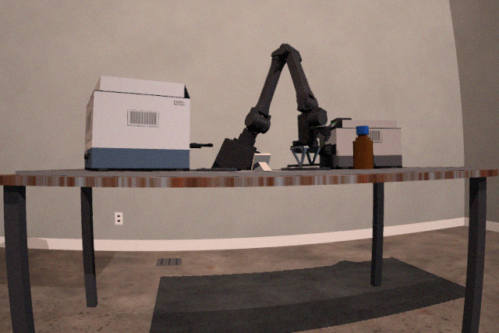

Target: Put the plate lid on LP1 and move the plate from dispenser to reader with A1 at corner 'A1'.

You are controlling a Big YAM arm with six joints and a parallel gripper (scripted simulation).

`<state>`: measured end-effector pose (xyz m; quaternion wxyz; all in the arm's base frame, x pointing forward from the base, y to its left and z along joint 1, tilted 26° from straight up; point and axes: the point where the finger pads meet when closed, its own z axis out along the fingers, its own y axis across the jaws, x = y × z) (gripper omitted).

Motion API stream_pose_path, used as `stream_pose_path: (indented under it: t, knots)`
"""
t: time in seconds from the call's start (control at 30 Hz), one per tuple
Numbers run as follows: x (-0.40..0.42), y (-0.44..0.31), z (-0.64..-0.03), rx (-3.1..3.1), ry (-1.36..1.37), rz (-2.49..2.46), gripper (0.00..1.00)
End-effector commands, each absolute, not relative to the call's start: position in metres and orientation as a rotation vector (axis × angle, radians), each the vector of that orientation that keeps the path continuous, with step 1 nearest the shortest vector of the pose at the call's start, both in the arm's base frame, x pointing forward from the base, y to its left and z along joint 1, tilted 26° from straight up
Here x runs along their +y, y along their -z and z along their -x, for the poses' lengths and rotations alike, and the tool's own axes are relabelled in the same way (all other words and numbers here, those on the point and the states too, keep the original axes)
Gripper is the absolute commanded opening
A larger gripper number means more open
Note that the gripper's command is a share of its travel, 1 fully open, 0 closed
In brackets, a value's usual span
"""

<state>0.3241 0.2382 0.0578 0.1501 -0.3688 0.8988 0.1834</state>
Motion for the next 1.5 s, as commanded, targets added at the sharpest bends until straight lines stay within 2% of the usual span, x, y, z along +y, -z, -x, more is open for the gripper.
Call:
stream_pose_path:
  t: [0.0,1.1,1.13,1.47]
  knots:
    - [0.2372,-0.0522,-0.3249,2.595,-0.525,1.040,0.85]
    - [0.2438,-0.0458,-0.3223,2.589,-0.525,1.068,0.85]
    - [0.2438,-0.0458,-0.3223,2.589,-0.525,1.068,1.00]
    - [0.2438,-0.0458,-0.3223,2.589,-0.525,1.068,1.00]
